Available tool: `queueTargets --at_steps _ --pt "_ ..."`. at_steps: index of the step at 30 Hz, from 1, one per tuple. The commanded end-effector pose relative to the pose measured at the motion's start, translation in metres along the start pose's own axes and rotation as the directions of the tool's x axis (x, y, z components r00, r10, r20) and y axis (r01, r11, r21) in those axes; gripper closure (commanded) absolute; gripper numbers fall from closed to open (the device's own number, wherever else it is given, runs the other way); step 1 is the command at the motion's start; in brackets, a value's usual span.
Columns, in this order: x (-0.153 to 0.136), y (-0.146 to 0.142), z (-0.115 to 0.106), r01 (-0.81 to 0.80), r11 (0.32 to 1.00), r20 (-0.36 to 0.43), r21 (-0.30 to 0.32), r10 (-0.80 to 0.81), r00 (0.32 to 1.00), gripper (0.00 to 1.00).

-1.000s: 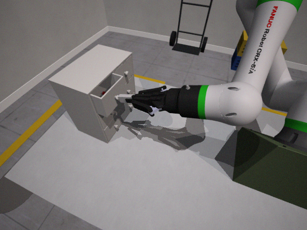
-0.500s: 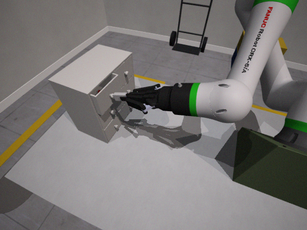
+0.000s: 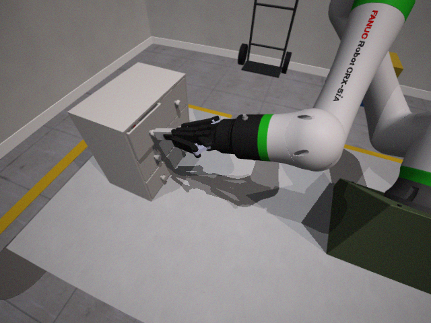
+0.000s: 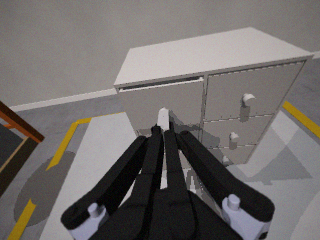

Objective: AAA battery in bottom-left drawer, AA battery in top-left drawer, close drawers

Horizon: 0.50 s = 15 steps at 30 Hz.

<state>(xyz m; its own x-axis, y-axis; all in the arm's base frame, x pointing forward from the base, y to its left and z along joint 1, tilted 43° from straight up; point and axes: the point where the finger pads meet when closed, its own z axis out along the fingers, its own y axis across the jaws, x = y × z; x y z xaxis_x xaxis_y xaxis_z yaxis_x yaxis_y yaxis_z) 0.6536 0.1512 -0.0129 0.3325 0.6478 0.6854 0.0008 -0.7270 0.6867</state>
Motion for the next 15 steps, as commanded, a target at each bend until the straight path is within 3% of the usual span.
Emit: queueTargets --at_steps 1,15 --pt "0.0013 -0.0001 0.0029 0.0 1.0 0.0 0.0 0.0 1.0 1.0" --pt "0.0027 -0.0001 0.0068 0.0 1.0 0.0 0.0 0.0 1.0 1.0"
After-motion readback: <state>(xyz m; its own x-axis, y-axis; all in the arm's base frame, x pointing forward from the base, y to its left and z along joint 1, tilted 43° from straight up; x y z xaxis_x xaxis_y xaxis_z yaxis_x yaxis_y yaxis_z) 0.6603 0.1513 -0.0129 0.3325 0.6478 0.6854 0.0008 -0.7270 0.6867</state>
